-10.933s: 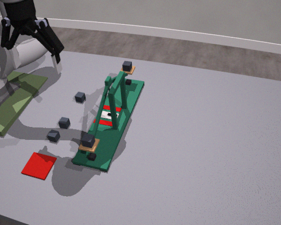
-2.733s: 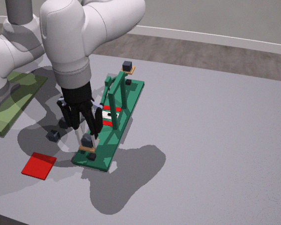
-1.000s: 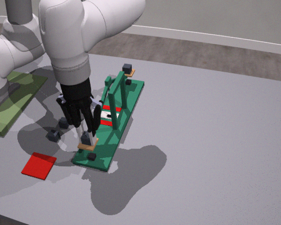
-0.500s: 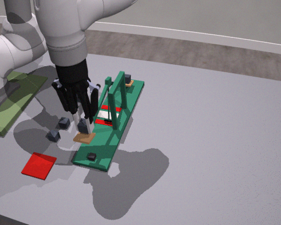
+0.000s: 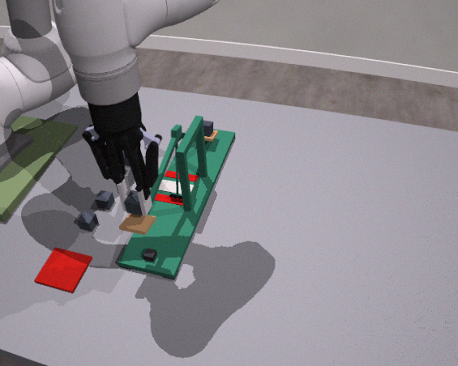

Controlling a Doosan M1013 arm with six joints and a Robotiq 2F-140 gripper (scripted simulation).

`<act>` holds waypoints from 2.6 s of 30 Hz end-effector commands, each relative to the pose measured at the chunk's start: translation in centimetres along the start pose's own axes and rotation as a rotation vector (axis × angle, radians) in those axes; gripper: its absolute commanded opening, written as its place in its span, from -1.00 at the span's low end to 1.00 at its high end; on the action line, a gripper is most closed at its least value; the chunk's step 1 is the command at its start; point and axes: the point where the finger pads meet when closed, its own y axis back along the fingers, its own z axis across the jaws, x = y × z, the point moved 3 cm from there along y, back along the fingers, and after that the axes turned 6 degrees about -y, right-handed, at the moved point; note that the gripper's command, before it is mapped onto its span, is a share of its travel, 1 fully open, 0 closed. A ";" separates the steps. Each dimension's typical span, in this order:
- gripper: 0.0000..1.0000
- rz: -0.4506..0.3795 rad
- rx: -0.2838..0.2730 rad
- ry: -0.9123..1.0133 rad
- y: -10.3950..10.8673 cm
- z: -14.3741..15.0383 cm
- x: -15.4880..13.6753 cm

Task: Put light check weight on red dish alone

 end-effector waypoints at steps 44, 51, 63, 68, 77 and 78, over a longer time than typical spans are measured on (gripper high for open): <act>-0.51 0.001 0.000 -0.009 -6.0 17.0 -11.5; -0.51 0.000 0.000 -0.009 -8.1 18.4 -16.2; -0.51 -0.001 0.000 -0.009 -8.9 19.0 -17.8; -0.51 -0.001 0.000 -0.009 -8.9 19.0 -17.8; -0.51 0.000 0.000 -0.009 -9.6 19.0 -17.8; -0.51 0.000 0.000 -0.009 -9.8 19.0 -17.8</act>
